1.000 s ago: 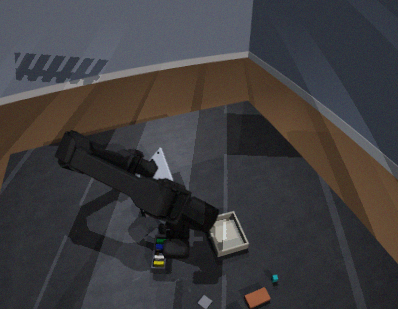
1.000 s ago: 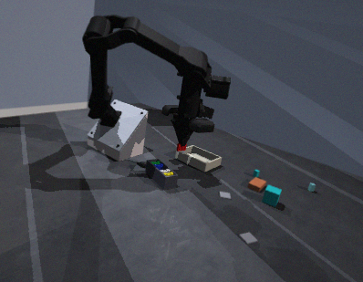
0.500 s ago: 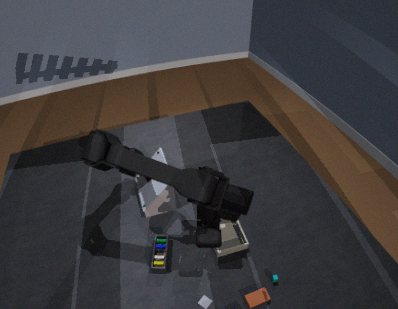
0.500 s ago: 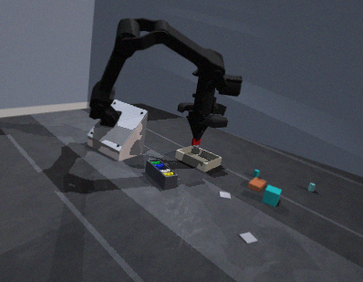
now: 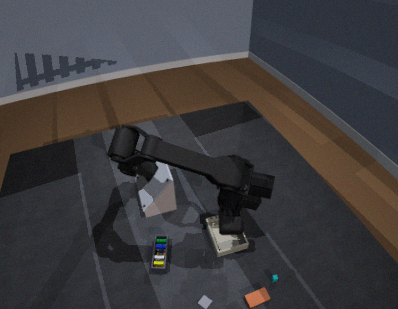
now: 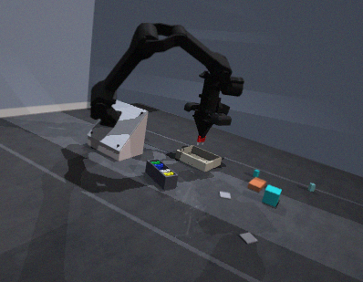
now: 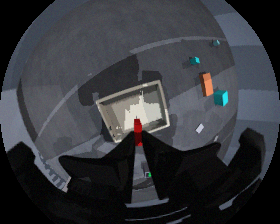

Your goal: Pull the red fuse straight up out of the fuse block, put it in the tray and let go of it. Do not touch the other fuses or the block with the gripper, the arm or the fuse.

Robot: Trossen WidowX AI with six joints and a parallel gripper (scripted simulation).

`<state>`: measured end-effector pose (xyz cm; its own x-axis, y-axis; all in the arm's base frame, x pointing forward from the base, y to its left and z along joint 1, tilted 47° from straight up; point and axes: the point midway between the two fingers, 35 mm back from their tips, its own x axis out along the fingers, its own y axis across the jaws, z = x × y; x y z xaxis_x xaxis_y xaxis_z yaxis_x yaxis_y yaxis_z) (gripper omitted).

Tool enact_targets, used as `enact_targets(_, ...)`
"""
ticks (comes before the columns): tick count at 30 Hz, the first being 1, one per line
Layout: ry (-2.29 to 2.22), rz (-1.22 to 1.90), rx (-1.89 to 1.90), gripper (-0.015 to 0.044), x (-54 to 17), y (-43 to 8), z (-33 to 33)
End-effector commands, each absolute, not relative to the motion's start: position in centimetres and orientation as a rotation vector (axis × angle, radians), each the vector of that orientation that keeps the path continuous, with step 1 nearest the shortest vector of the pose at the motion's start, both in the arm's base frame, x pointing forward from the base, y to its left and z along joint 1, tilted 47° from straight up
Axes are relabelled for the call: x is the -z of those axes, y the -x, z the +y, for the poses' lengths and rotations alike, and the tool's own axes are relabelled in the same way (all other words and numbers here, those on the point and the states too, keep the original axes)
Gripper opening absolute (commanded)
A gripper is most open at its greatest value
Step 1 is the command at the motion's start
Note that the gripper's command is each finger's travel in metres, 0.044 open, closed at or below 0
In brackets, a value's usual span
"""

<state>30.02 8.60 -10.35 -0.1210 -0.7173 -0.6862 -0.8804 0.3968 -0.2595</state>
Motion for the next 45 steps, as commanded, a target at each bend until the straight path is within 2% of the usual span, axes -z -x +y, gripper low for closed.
enact_targets(1, 1.361, 1.884, -0.264, 0.0000, 10.7, -30.1, 8.8)
enact_targets(28, 1.362, 1.884, -0.262, 0.0000, 13.4, -29.6, 6.0)
enact_targets(40, 1.355, 1.884, -0.263, 0.0315, 13.2, -29.7, 6.3)
enact_targets(41, 1.355, 1.884, -0.263, 0.0330, 13.0, -29.7, 6.5)
enact_targets(45, 1.361, 1.884, -0.264, 0.0330, 10.6, -30.1, 8.9)
